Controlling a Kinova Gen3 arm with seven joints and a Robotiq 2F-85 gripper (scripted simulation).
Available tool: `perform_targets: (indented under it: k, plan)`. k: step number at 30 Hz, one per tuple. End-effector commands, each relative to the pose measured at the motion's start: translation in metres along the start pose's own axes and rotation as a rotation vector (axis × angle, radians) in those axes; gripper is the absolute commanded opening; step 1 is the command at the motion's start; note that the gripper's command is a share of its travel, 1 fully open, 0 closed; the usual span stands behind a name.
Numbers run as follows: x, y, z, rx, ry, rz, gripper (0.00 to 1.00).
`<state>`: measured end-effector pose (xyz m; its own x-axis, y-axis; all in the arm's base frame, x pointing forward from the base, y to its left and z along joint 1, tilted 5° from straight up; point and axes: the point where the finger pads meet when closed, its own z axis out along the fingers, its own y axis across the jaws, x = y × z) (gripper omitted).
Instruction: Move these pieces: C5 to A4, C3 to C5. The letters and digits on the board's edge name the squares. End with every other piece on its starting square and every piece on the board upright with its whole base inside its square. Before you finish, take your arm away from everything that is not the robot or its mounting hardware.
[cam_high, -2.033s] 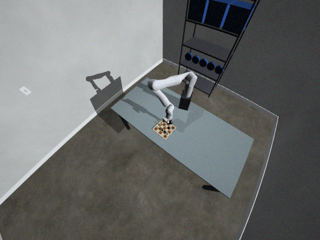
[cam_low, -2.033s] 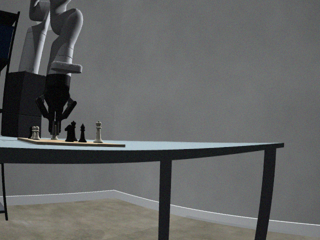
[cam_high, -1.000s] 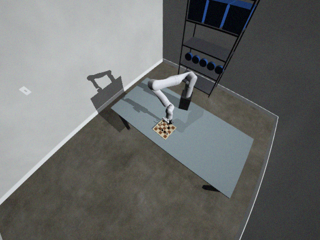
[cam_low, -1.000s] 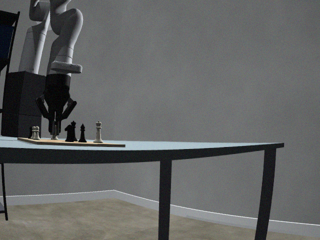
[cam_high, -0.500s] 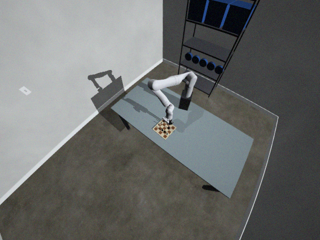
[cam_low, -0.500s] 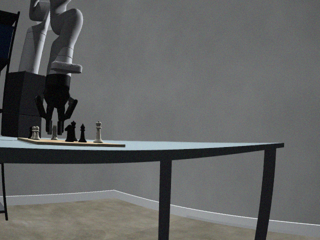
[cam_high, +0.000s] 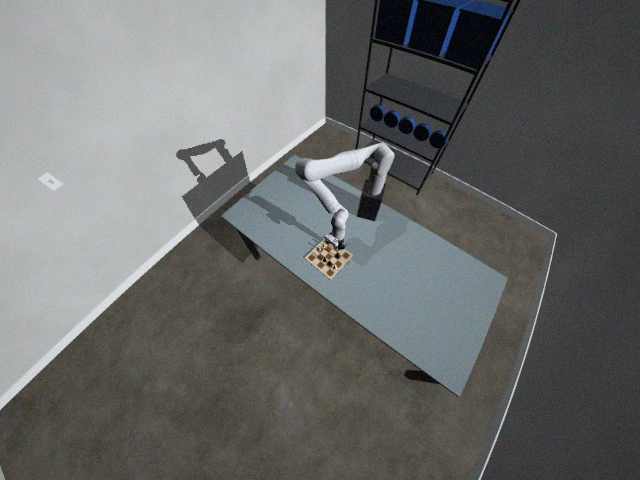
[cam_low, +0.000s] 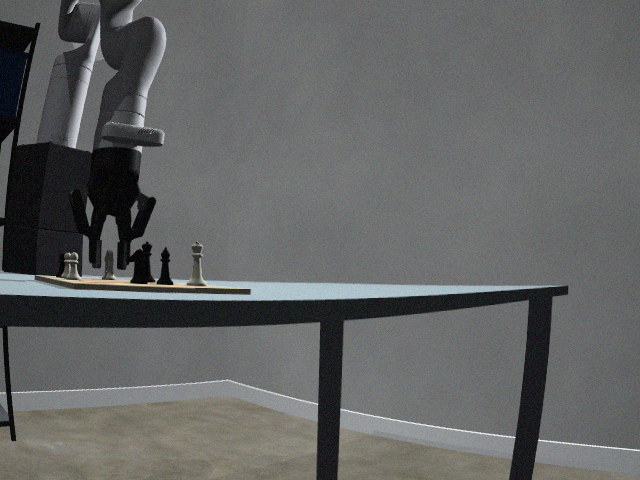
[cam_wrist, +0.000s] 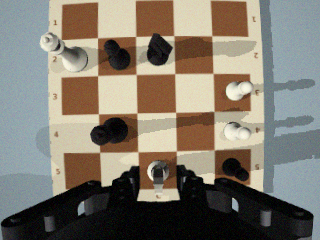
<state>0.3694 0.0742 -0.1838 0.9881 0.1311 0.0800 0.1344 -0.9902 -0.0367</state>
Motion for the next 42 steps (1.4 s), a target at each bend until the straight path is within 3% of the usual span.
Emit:
perform_targets:
  k: [1, 9, 20, 30, 31, 42]
  plan:
    - [0.001, 0.0, -0.003, 0.0, 0.002, -0.001, 0.37]
    - [0.001, 0.0, -0.025, 0.0, 0.002, -0.001, 0.37]
    - [0.001, 0.0, -0.081, 0.0, 0.002, -0.001, 0.37]
    - [0.001, 0.0, -0.09, 0.0, 0.002, -0.001, 0.37]
    - [0.001, 0.0, -0.09, 0.0, 0.002, -0.001, 1.0]
    - [0.001, 0.0, -0.09, 0.0, 0.002, -0.001, 1.0]
